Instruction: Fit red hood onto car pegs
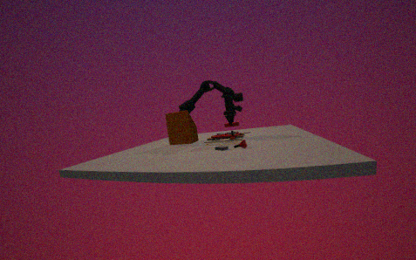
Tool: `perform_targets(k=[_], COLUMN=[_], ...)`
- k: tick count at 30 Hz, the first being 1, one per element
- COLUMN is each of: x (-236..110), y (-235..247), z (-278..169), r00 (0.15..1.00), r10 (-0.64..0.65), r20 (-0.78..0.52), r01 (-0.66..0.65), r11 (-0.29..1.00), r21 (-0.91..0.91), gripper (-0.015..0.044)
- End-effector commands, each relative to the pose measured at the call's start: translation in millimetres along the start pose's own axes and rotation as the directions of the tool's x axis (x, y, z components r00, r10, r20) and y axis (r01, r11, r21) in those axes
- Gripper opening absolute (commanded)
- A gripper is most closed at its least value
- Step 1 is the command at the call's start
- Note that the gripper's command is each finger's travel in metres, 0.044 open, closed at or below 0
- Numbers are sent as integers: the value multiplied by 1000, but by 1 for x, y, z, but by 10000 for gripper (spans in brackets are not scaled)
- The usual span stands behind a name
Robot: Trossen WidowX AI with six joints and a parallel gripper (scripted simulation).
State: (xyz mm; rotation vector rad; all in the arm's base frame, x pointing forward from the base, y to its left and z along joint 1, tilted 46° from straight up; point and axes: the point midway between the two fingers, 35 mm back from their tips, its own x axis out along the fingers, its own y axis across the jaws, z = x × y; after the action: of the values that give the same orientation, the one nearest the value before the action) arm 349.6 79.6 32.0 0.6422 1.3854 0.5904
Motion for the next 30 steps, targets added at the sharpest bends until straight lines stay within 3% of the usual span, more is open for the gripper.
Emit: perform_targets(k=[1, 6, 30], x=[17, 34, 34], y=[-1, 0, -1], z=[-5, -6, -7], r00=[1000, 1000, 1000], r10=[4, 6, 6], r20=[-13, -13, -13], r01=[-4, -6, -6], r11=[1000, 1000, 1000], r21=[13, 14, 14], gripper=[0, 0, 0])
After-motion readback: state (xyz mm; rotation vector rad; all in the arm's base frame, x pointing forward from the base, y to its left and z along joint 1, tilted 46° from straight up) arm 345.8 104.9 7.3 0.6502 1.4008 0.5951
